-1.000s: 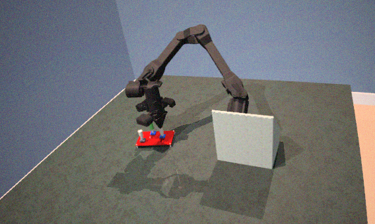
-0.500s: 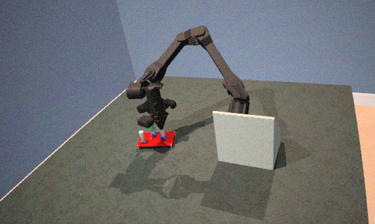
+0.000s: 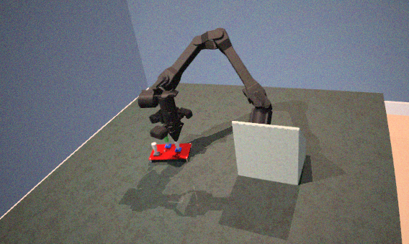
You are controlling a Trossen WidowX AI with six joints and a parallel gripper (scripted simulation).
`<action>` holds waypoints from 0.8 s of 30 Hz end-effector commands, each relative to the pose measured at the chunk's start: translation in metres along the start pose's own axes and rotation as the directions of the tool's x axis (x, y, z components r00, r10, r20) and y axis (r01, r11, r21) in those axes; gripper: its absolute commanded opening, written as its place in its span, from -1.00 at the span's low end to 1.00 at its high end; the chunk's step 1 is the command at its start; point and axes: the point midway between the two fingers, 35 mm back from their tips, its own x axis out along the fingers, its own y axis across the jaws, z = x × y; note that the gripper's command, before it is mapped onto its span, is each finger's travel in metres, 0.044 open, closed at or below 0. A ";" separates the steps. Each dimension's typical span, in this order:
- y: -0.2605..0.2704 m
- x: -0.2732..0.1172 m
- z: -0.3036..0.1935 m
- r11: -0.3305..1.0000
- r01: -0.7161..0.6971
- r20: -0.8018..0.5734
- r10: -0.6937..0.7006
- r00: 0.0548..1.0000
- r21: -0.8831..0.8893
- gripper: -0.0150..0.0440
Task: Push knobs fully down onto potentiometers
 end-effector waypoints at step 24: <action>-0.001 0.004 0.001 1.000 0.005 0.004 -0.005 1.000 -0.001 -0.49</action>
